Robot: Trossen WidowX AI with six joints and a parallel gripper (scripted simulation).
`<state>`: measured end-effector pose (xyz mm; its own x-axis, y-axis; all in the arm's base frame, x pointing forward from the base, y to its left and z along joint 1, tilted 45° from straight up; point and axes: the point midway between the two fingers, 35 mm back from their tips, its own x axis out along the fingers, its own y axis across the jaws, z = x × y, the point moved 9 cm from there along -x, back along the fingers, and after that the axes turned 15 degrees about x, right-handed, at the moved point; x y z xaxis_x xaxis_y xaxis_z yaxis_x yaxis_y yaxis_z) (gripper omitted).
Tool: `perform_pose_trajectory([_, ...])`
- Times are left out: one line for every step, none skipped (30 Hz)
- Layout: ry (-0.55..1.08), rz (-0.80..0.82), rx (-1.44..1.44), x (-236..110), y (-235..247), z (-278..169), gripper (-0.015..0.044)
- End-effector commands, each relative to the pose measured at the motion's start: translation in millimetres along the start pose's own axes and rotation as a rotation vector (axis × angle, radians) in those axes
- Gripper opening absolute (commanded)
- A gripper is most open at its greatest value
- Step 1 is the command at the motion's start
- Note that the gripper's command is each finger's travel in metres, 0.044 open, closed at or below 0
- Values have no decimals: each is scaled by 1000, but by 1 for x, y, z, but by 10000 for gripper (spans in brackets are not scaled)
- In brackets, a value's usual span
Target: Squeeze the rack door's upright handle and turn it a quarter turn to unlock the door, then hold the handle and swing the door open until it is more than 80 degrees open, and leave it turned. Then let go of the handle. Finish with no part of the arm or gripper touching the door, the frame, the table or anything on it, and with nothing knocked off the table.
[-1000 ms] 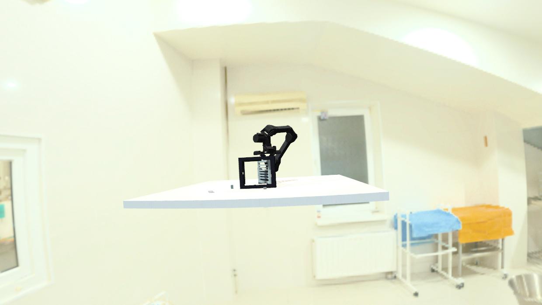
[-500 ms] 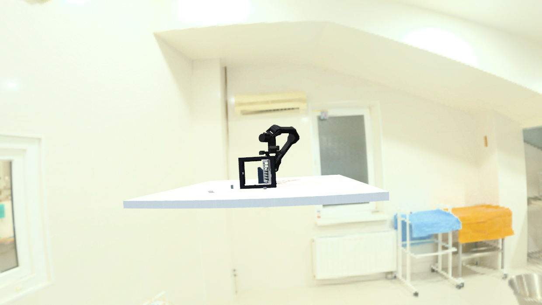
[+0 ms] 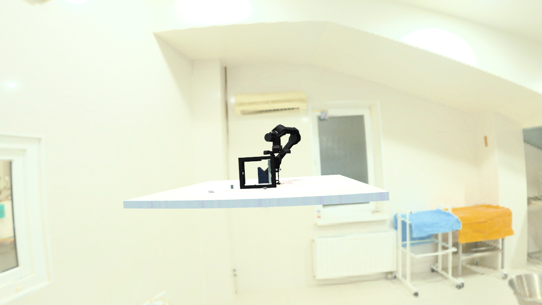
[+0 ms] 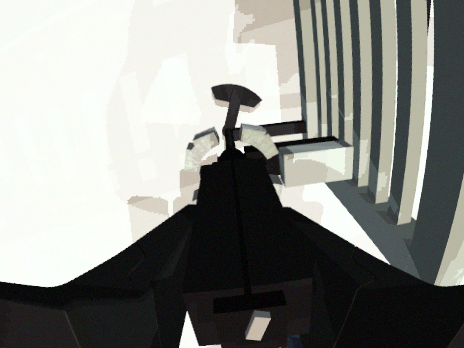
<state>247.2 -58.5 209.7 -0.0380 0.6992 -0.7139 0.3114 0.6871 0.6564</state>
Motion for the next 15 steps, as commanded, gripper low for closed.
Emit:
perform_pose_trajectory([-4, 5, 59, -1, 8, 0, 26])
perform_pose_trajectory([-4, 5, 72, -1, 10, 0, 26])
perform_pose_trajectory([-4, 5, 85, -1, 12, 0, 26])
perform_pose_trajectory([-4, 5, 98, -1, 14, 0, 26])
perform_pose_trajectory([-4, 6, 112, -1, 16, -1, 26])
perform_pose_trajectory([-4, 6, 126, -1, 19, -1, 26])
perform_pose_trajectory([-3, 6, 140, -1, 21, -1, 26])
perform_pose_trajectory([-3, 6, 151, -1, 23, -1, 26])
perform_pose_trajectory([-3, 6, 158, -1, 24, -1, 26])
perform_pose_trajectory([-3, 6, 160, -1, 24, -1, 26])
perform_pose_trajectory([-3, 6, 160, -1, 24, -1, 26])
perform_pose_trajectory([-3, 6, 160, -1, 24, -1, 26])
perform_pose_trajectory([-3, 6, 160, -1, 24, -1, 26])
perform_pose_trajectory([-3, 6, 160, -1, 24, -1, 26])
perform_pose_trajectory([-3, 6, 160, -1, 24, -1, 26])
